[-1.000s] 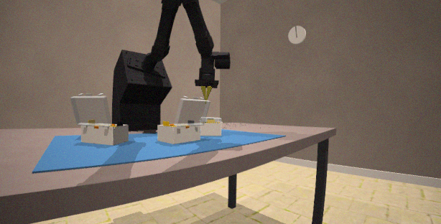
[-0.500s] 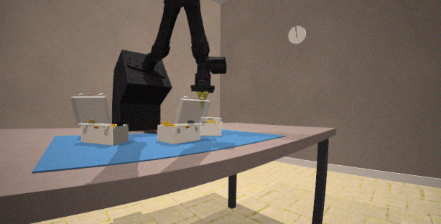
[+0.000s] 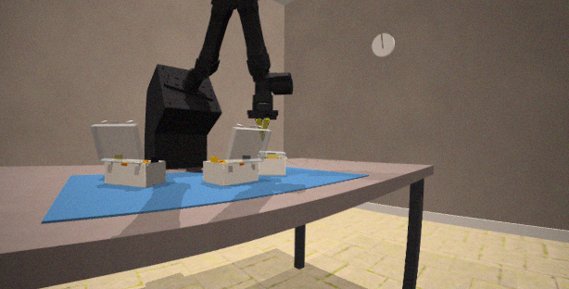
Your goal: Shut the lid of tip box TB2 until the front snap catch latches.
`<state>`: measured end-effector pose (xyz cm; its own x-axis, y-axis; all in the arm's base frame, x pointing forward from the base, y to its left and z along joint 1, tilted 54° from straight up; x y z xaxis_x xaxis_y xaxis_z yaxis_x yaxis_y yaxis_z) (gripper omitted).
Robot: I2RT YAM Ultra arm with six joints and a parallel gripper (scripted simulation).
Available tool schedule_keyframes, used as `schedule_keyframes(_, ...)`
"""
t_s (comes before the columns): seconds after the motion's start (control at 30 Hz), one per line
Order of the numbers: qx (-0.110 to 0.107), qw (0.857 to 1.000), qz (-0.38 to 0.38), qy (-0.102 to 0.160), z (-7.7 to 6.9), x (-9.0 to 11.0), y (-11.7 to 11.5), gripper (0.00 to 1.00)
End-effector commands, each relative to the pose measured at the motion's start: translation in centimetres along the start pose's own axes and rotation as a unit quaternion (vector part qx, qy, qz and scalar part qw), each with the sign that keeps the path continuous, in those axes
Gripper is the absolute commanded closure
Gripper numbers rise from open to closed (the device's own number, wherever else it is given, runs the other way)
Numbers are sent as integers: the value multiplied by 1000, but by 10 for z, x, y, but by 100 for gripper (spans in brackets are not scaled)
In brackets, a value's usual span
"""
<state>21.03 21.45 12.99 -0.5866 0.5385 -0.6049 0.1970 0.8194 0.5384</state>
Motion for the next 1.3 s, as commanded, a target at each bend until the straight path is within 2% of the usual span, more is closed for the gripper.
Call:
schedule_keyframes(0.0,-2,1000,0,-1,2,0,1,100)
schedule_keyframes(0.6,-2,1000,0,-1,29,0,1,100)
schedule_keyframes(1.27,-2,1000,0,-1,31,0,1,100)
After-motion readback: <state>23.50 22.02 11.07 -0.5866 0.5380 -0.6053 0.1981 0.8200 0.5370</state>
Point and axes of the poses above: the point where the finger pads meet when closed, its own z axis out along the fingers, its own y axis across the jaws, x = y × z, the point moved 6 cm from there along -z, back along the fingers, and after that the axes turned 1 degree about -z, right-handed, at the moved point
